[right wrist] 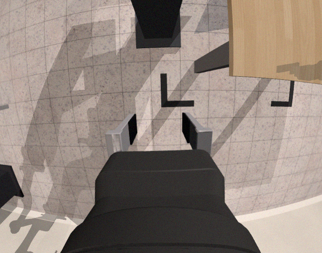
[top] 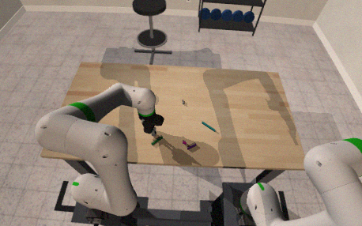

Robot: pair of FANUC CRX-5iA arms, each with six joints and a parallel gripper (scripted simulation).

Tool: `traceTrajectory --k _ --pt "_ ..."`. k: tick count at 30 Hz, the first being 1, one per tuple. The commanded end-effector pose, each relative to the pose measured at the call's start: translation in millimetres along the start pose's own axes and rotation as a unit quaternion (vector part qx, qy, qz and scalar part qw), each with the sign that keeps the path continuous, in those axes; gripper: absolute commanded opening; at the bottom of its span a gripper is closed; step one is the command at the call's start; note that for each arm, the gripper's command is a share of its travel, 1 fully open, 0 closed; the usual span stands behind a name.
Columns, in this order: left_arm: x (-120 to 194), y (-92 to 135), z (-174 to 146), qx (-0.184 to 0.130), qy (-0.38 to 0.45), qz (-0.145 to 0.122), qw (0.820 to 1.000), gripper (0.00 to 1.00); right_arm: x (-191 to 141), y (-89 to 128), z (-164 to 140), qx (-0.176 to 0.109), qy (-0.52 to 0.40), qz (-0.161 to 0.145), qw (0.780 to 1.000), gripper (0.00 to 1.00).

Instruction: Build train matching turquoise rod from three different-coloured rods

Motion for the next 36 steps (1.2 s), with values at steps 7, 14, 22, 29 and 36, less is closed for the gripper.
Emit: traceTrajectory --k 7,14,22,29,36 --pt "-0.5 0.7 -0.1 0.000 0.000 -0.001 1.000 0.36 -0.1 0.9 0.1 -0.001 0.000 0.000 1.000 1.00" --pt "-0.5 0.7 -0.1 0.000 0.000 -0.001 1.000 0.48 -0.1 0.9 0.1 -0.001 0.000 0.000 1.000 1.00" --pt "-0.5 0.7 -0.1 0.000 0.000 -0.001 1.000 0.54 -0.1 0.9 0.1 -0.001 0.000 0.000 1.000 1.00" --pt "-0.5 2.4 -0.1 0.000 0.000 -0.001 1.000 0.54 -0.1 0.9 0.1 -0.001 0.000 0.000 1.000 1.00" --pt "-0.5 15.2 -0.1 0.000 0.000 -0.001 1.000 0.54 -0.1 0.9 0.1 -0.001 0.000 0.000 1.000 1.00"
Point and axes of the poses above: on each arm, the point where the finger pads meet when closed, its own y axis back along the fingers, its own x axis across the jaws, z = x × y, the point moved 8 cm from there along y, back along the fingers, and after that the axes turned 5 degrees about -y, right-handed, at the moved point
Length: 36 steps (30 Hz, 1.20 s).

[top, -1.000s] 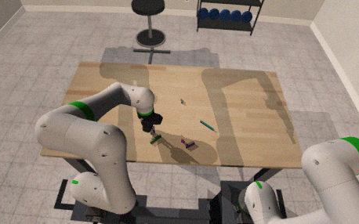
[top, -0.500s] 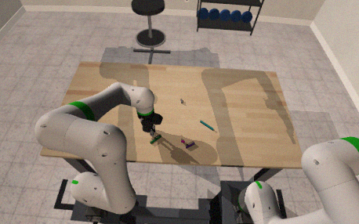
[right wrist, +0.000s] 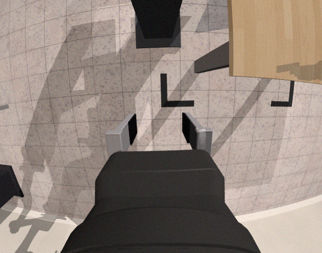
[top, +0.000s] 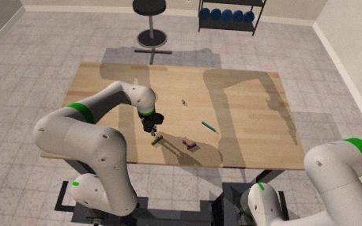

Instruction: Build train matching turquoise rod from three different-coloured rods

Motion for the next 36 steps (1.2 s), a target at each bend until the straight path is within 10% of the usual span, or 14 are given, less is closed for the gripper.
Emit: traceTrajectory --k 1,23,24,36 --pt "-0.2 5.2 0.0 0.000 0.000 0.000 1.000 0.54 -0.1 0.9 0.1 -0.001 0.000 0.000 1.000 1.00" --pt "-0.2 76.5 0.0 0.000 0.000 0.000 1.000 0.54 -0.1 0.9 0.1 -0.001 0.000 0.000 1.000 1.00" --pt "-0.2 76.5 0.0 0.000 0.000 0.000 1.000 1.00 -0.1 0.9 0.1 -0.001 0.000 0.000 1.000 1.00" --pt "-0.2 76.5 0.0 0.000 0.000 0.000 1.000 1.00 -0.1 0.9 0.1 -0.001 0.000 0.000 1.000 1.00"
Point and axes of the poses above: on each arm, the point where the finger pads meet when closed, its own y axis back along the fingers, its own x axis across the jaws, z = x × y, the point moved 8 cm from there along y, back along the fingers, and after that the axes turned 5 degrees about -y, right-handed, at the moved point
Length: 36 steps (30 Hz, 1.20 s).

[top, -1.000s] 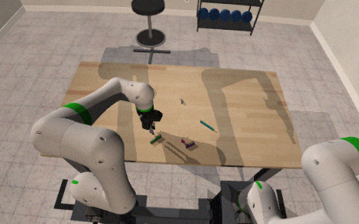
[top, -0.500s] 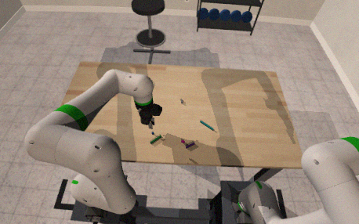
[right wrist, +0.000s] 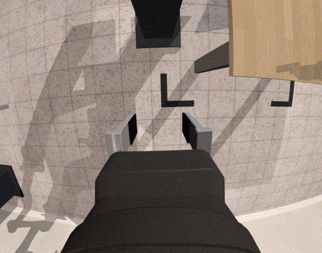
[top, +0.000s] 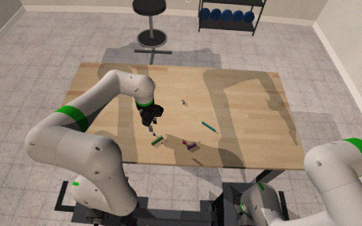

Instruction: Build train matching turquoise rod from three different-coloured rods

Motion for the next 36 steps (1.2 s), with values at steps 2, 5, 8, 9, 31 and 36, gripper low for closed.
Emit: traceTrajectory --k 2,5,8,9,31,36 --pt "-0.4 0.7 -0.1 0.000 0.000 -0.001 1.000 1.00 -0.1 0.9 0.1 -0.001 0.000 0.000 1.000 1.00" --pt "-0.4 0.7 -0.1 0.000 0.000 -0.001 1.000 1.00 -0.1 0.9 0.1 -0.001 0.000 0.000 1.000 1.00" --pt "-0.5 0.8 -0.1 0.000 0.000 -0.001 1.000 1.00 -0.1 0.9 0.1 -0.001 0.000 0.000 1.000 1.00" --pt "-1.3 1.0 -0.1 0.000 -0.001 -0.001 1.000 1.00 -0.1 0.9 0.1 -0.001 0.000 0.000 1.000 1.00" --pt "-160.7 29.0 -12.5 0.000 -0.231 -0.001 0.973 1.00 -0.1 0.9 0.1 -0.001 0.000 0.000 1.000 1.00" --pt "-203.5 26.1 -21.0 0.000 -0.303 -0.001 0.953 1.00 -0.1 0.9 0.1 -0.001 0.000 0.000 1.000 1.00"
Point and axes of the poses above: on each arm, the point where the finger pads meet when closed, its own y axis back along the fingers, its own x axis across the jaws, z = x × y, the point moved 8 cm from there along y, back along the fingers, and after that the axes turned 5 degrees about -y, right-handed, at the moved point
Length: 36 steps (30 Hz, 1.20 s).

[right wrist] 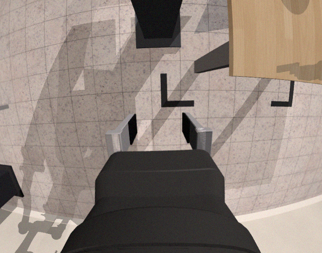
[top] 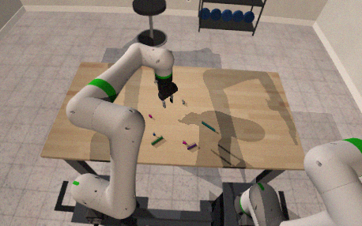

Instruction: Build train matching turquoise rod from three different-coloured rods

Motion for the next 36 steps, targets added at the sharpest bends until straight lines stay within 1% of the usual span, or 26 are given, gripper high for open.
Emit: traceTrajectory --k 1,6,11,13,15,18,23,24,36 --pt "-41.8 -2.9 13.5 0.004 -0.070 0.009 0.998 1.00 -0.1 0.9 0.1 -0.001 0.000 0.000 1.000 1.00" --pt "-80.6 -13.6 22.0 0.005 -0.148 0.009 0.989 1.00 -0.1 0.9 0.1 -0.001 0.000 0.000 1.000 1.00" --pt "-116.0 -30.3 25.8 0.006 -0.229 0.008 0.973 1.00 -0.1 0.9 0.1 -0.001 0.000 0.000 1.000 1.00" --pt "-116.0 -30.3 25.8 0.006 -0.229 0.008 0.973 1.00 -0.1 0.9 0.1 -0.001 0.000 0.000 1.000 1.00" --pt "-130.5 -40.0 25.8 0.006 -0.267 0.008 0.964 1.00 -0.1 0.9 0.1 -0.001 0.000 0.000 1.000 1.00" --pt "-142.2 -49.6 24.7 0.006 -0.301 0.008 0.954 1.00 -0.1 0.9 0.1 -0.001 0.000 0.000 1.000 1.00" --pt "-145.7 -52.8 24.2 0.006 -0.311 0.008 0.950 1.00 -0.1 0.9 0.1 -0.001 0.000 0.000 1.000 1.00" --pt "-145.7 -52.8 24.2 0.006 -0.311 0.008 0.950 0.54 -0.1 0.9 0.1 -0.001 0.000 0.000 1.000 1.00" --pt "-145.7 -52.8 24.2 0.006 -0.311 0.008 0.950 0.54 -0.1 0.9 0.1 -0.001 0.000 0.000 1.000 1.00"
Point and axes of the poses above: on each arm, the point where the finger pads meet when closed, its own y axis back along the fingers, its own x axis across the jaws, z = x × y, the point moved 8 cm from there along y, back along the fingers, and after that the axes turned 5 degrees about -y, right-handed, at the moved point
